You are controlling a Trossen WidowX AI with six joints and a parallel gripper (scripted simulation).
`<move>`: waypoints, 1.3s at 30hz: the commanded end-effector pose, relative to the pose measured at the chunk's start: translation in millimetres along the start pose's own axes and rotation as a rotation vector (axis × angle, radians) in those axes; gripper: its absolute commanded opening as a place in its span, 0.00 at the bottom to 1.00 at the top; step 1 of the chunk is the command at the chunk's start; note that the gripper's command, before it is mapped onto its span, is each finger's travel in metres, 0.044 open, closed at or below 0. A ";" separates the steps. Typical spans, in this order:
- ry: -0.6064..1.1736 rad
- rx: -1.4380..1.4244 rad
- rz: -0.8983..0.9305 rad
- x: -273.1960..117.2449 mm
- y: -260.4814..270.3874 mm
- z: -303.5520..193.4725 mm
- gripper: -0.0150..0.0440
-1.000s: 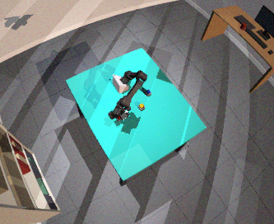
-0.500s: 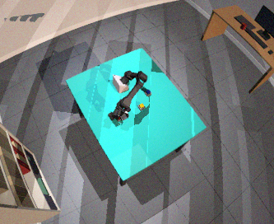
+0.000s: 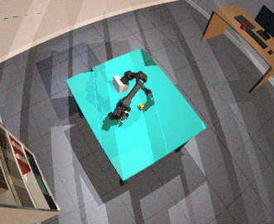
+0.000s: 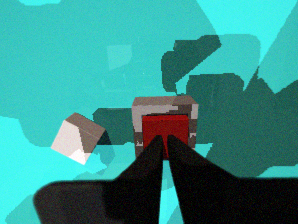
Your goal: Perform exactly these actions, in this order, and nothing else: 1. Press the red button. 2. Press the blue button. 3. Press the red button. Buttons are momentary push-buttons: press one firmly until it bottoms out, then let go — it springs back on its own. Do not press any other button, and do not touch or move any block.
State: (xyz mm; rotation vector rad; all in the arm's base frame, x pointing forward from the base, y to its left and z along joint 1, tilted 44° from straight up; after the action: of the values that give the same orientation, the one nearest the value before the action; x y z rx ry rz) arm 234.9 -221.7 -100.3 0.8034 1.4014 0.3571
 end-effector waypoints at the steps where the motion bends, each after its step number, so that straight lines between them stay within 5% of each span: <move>1: -0.004 0.000 -0.004 -27.8 -0.8 0.0 0.29; 7: -0.004 0.000 -0.004 -33.1 -0.9 -0.1 0.29; 12: -0.003 0.001 -0.006 -89.8 -1.0 -0.5 0.29; 18: -0.004 0.002 -0.007 -93.3 1.9 0.1 0.29; 28: -0.008 0.013 -0.033 -118.1 154.5 4.2 0.29; 39: -0.006 0.012 -0.015 -106.8 301.1 -66.3 0.29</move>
State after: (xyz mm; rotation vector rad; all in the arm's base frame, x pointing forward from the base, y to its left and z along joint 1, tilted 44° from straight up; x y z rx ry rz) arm 241.5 -102.2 165.1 0.7824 1.4021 0.3280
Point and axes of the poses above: the point midway between the two fingers, 35 mm back from their tips, its own x axis out along the fingers, its own y axis across the jaws, z = x × y, the point moved 4 cm from there along -x, back along the fingers, and after that the axes turned 6 degrees about x, right-handed, at the moved point
